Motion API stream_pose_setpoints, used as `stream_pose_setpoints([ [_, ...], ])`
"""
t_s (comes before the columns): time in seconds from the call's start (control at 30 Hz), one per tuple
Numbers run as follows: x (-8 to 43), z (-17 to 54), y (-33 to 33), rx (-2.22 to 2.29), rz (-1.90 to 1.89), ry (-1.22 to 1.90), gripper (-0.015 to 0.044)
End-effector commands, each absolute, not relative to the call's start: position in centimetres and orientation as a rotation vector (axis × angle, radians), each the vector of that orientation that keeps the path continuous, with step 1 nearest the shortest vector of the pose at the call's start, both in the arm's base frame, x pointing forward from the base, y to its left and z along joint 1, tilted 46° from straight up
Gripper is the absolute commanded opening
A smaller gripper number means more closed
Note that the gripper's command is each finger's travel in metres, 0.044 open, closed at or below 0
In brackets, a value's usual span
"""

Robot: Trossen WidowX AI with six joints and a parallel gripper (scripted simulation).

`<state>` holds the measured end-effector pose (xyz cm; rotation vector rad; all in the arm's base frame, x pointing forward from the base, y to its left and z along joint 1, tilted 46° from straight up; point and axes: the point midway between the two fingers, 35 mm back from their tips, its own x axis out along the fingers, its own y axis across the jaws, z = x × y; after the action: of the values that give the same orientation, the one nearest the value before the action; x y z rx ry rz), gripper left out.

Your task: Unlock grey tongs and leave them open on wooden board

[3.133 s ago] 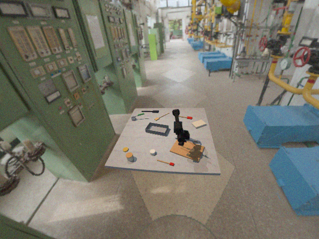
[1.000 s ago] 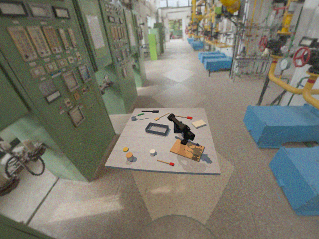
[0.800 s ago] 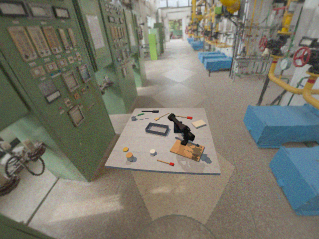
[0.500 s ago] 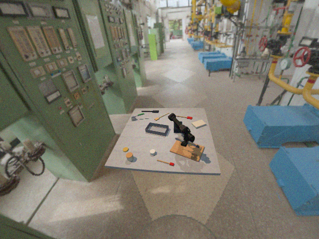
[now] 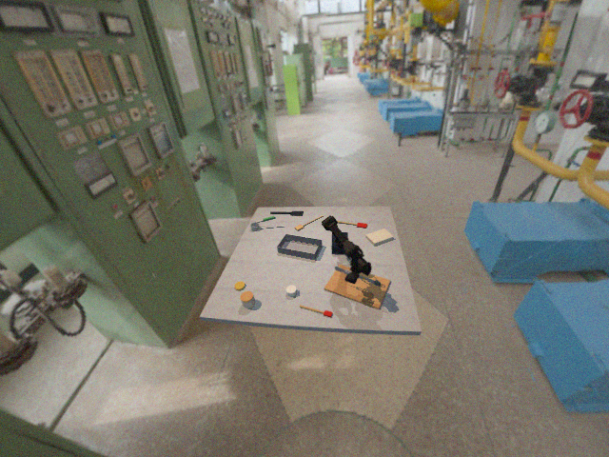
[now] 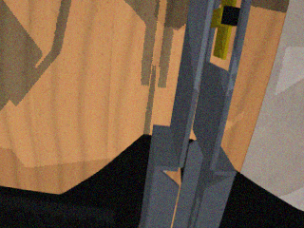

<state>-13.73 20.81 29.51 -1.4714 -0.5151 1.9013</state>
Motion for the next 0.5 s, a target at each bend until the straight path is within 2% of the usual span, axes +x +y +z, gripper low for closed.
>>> stream_pose_setpoints([
  [0.0, -13.9, 29.0, 21.3, -1.470, 1.906, -0.519, -0.0150],
  [0.47, -13.9, 27.4, 23.0, -1.467, 1.903, -0.526, -0.0150],
])
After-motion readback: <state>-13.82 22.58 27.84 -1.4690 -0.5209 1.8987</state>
